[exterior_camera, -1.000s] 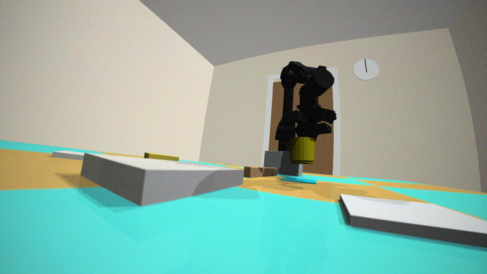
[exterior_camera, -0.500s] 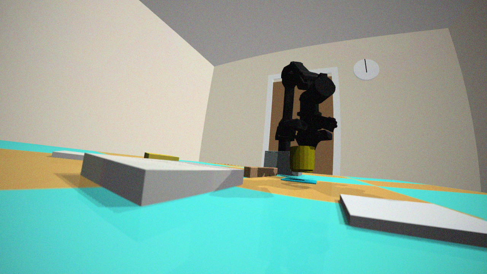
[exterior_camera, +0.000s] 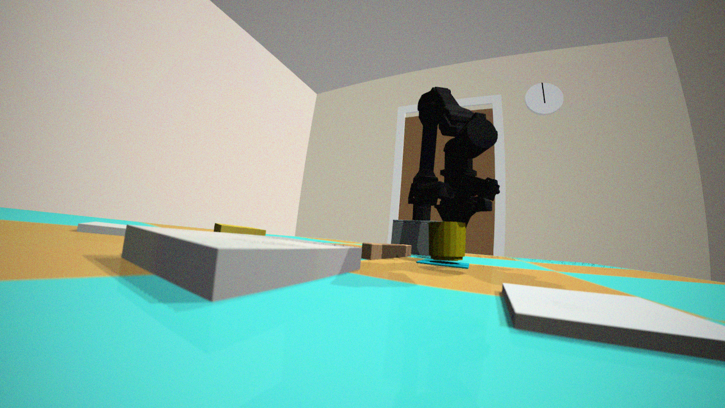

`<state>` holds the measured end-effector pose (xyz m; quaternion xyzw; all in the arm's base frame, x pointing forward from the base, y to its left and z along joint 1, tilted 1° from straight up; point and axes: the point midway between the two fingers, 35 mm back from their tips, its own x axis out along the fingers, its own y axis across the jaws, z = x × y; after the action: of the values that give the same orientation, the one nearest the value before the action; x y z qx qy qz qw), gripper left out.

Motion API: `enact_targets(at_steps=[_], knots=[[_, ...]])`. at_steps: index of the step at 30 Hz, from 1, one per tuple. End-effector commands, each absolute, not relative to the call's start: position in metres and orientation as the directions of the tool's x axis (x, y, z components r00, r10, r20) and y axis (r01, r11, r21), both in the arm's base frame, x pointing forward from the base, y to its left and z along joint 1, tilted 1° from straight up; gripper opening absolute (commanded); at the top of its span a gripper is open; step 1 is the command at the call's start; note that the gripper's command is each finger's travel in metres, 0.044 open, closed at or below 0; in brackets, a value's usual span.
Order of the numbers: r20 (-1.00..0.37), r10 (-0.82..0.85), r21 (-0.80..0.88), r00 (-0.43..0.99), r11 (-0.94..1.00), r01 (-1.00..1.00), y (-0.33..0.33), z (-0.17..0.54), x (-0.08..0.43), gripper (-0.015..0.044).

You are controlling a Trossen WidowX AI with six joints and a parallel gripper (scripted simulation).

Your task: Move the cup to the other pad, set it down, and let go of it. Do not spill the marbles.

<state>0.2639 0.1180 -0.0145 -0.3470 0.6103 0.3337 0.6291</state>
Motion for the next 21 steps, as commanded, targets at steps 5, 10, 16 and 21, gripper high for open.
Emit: enact_targets(at_steps=[5, 10, 16, 21], knots=[[-0.999, -0.003, -0.03, 0.033, 0.537, -0.843, 0.1182, -0.0141, 0.2643, 0.0], [-0.999, -0.003, -0.03, 0.033, 0.537, -0.843, 0.1182, -0.0141, 0.2643, 0.0053], [-0.999, -0.003, -0.03, 0.033, 0.537, -0.843, 0.1182, -0.0141, 0.2643, 0.0147], [-0.999, -0.003, -0.03, 0.033, 0.537, -0.843, 0.1182, -0.0132, 0.2643, 0.0147]])
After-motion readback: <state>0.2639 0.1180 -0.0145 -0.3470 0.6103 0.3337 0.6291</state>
